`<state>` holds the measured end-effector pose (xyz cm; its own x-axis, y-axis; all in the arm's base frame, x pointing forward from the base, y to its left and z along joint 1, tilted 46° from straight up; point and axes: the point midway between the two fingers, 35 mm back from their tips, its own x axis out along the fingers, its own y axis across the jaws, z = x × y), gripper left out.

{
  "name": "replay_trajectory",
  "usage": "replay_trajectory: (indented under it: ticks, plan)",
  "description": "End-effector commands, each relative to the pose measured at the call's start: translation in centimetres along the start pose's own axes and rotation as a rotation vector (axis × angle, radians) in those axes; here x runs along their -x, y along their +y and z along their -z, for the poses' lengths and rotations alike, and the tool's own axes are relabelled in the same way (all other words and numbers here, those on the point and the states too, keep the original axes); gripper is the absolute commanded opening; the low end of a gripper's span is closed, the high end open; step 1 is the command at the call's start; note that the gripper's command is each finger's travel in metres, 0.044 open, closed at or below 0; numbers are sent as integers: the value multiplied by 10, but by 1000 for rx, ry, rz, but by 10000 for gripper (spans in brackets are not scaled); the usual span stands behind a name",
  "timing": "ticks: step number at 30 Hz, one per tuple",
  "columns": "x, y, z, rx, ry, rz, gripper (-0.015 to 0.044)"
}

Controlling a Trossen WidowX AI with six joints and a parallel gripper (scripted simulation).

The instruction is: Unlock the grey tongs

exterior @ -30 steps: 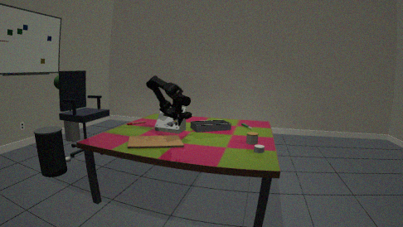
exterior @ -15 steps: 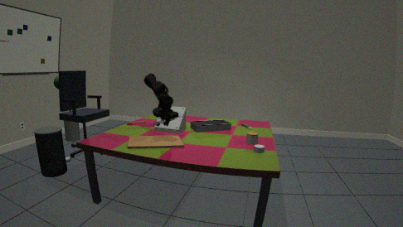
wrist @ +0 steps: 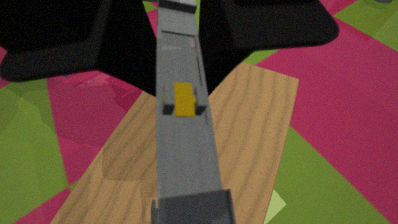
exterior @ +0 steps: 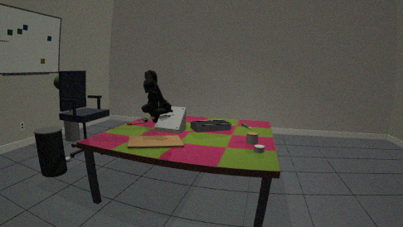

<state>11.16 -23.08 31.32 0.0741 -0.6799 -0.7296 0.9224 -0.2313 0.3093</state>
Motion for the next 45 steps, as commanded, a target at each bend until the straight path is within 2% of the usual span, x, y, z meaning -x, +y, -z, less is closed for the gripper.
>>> replay_trajectory:
  ticks: [1,17,32,45]
  plan:
    - [12,-15,-11,-18,-35,-21,-150]
    - [20,-28,-22,-19,-98,-37,-150]
    - [12,3,-41,133,-452,-99,-150]
    - [19,13,-39,148,-716,-105,-150]
